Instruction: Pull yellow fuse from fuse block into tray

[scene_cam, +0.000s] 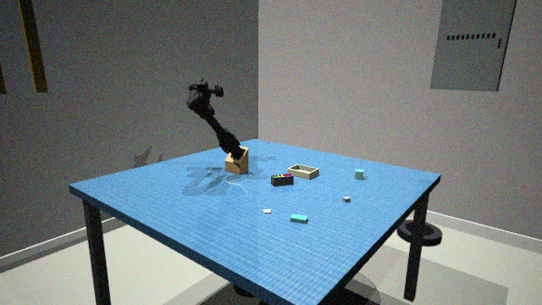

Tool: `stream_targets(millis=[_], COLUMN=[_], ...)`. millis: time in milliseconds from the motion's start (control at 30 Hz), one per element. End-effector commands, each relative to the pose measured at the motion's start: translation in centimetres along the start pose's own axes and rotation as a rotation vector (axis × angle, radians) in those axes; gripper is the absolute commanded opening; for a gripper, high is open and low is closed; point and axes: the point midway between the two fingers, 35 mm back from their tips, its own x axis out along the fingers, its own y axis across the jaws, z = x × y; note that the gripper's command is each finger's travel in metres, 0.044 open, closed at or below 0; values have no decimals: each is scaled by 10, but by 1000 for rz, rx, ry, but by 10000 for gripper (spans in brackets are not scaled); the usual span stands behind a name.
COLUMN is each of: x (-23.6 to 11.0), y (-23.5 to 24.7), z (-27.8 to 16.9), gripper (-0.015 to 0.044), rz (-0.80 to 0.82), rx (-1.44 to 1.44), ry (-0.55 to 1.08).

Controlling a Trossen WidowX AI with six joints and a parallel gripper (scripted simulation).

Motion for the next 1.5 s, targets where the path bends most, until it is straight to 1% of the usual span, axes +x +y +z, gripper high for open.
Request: stream_targets(millis=[0,100,300,400,533,633,800,933,1033,1267,1467], x=[1,17,44,53,52,44,9,-27,-61,-157,-251], y=[-3,-39,-114,-165,-231,-280,-355,-409,-446,-508,-530], z=[0,3,2,5,10,16,20,28,35,51,64], gripper=[374,295,137,60,60,60,60,60,60,60,60], rz=[-7,-109,-325,-464,-646,-783,-1010,-1203,-1357,-1714,-2013], rx=[-6,-78,-119,-133,-136,-127,-135,-89,-34,132,313], ry=[-1,-8,49,87,138,175,273,326,355,412,449])
